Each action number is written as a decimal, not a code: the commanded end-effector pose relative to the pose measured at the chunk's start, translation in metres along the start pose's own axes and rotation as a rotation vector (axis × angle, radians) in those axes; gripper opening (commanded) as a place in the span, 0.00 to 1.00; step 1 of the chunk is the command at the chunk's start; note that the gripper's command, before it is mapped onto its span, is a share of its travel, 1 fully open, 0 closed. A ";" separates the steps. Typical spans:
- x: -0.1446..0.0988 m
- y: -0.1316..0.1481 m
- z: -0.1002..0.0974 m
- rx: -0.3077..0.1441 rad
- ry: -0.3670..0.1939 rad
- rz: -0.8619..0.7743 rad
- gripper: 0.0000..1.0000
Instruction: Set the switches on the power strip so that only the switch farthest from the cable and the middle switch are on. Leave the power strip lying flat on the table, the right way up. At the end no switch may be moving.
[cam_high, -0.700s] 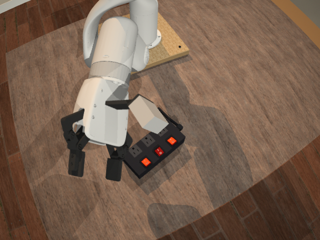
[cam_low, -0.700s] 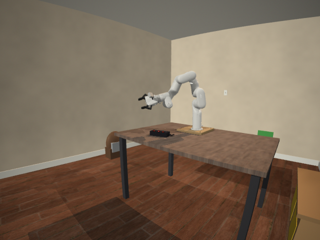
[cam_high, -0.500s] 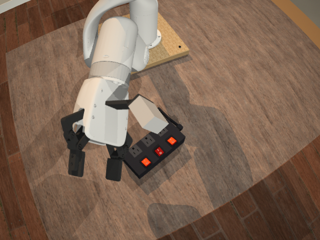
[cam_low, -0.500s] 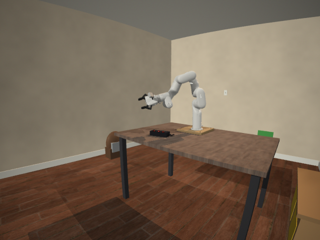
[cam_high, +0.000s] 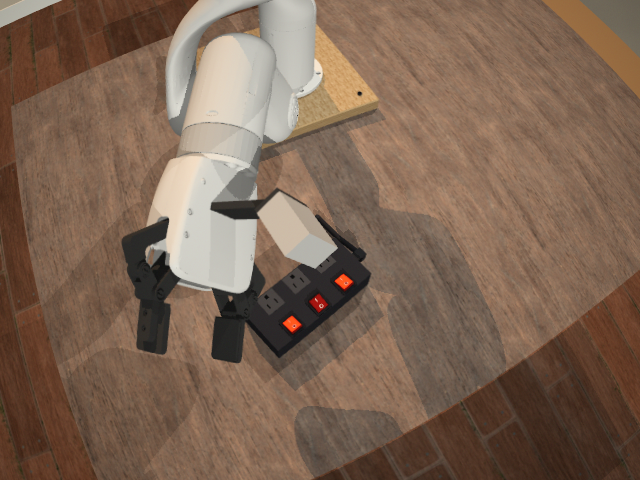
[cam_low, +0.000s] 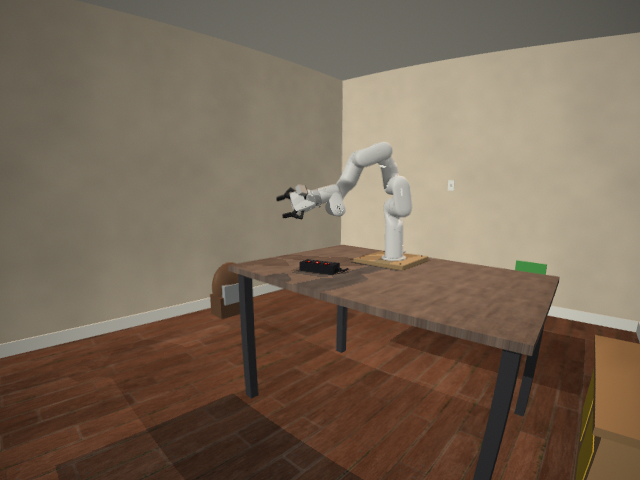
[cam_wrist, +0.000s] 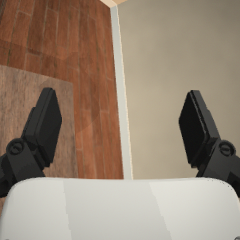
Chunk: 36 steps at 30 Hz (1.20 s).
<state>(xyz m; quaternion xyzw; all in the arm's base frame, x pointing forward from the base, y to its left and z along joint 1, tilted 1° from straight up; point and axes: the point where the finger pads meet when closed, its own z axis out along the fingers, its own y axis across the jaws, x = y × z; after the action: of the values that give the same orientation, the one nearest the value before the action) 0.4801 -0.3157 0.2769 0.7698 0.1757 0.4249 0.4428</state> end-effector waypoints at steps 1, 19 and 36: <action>0.001 -0.001 0.002 0.009 -0.003 -0.014 1.00; 0.004 -0.069 0.027 0.405 -0.069 -0.470 1.00; 0.008 -0.137 -0.007 0.912 0.064 -0.988 1.00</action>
<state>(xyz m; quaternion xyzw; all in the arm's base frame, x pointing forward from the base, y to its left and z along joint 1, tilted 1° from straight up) 0.4984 -0.2429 0.1721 0.7234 0.6345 0.1054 0.2512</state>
